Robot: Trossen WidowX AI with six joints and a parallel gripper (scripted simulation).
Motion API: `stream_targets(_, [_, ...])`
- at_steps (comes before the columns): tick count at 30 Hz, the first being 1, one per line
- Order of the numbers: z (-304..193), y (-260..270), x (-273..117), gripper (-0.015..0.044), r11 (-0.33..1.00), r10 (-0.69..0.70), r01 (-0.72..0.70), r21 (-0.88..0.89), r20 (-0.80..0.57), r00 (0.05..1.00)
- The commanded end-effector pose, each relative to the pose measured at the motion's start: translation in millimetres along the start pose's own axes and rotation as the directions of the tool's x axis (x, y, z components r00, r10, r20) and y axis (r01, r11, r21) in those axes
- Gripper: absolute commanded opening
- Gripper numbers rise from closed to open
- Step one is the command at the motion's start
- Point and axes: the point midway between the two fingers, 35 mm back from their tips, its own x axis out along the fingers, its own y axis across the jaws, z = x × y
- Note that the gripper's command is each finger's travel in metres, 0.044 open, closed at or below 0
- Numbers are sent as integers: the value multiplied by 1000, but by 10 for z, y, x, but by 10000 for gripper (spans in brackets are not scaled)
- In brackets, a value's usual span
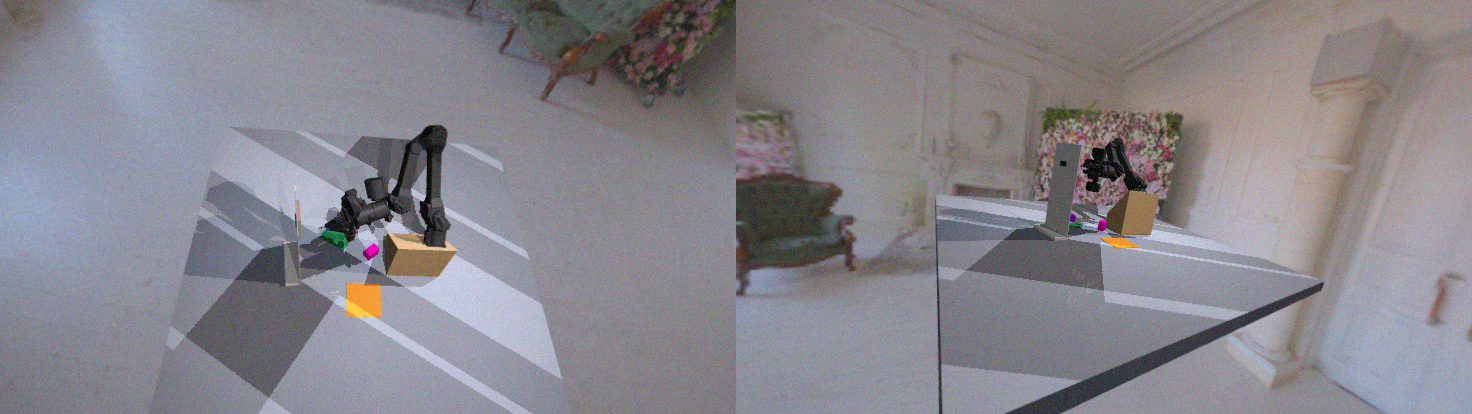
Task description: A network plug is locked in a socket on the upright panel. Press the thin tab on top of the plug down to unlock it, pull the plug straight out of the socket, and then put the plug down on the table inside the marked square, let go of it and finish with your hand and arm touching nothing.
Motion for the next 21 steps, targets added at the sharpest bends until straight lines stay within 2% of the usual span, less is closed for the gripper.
stream_targets(1, [18,47,-7,0,1000,0,0,1,4,1000])
stream_targets(21, [79,440,-153,0,1000,0,0,4,9,1000])
